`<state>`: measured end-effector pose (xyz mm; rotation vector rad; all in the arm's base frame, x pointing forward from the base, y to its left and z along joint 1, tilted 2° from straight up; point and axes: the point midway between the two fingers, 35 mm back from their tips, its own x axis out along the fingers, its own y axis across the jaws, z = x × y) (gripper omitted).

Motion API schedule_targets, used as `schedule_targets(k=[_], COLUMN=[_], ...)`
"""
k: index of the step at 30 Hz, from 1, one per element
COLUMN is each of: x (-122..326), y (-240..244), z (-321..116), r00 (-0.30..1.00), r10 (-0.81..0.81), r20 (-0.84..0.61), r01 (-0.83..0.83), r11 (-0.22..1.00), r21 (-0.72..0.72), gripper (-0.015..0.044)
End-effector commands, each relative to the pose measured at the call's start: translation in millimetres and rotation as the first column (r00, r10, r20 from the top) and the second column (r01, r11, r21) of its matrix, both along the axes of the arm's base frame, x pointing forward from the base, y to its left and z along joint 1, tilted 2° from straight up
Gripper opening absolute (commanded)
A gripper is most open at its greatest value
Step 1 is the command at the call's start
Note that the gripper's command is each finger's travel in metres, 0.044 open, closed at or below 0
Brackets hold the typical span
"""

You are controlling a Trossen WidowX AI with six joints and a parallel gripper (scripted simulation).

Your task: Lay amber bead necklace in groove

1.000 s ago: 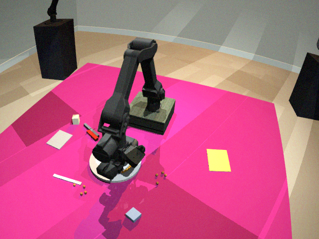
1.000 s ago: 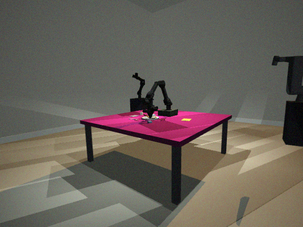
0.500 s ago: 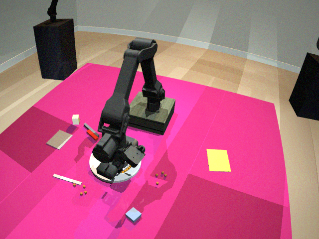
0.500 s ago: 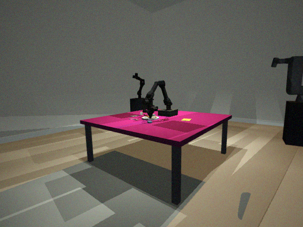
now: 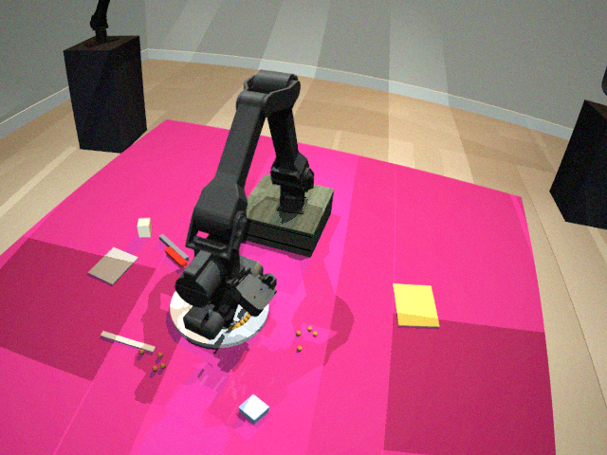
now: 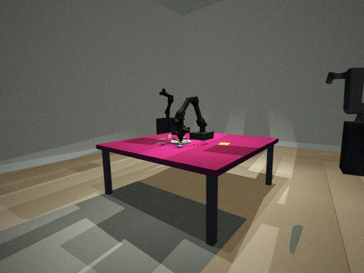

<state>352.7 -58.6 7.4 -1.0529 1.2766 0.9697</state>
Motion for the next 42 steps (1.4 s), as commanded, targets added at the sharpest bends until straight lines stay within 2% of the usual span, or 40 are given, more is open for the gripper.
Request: schedule_targets(k=[1,11,28,42], x=[1,3,2,2], y=[0,0,0,1], z=[2,-8,-3,2], r00=[1.0,1.0,1.0,1.0], r10=[0.006,0.006,0.002,0.006], r20=[0.002,0.002,-0.001,0.002], r01=[-0.006,-0.006,-0.002,-0.006], r11=[1.0,1.0,1.0,1.0], r21=[-0.005,-0.005,0.0,-0.005], gripper=[0.0,0.0,0.044,0.044])
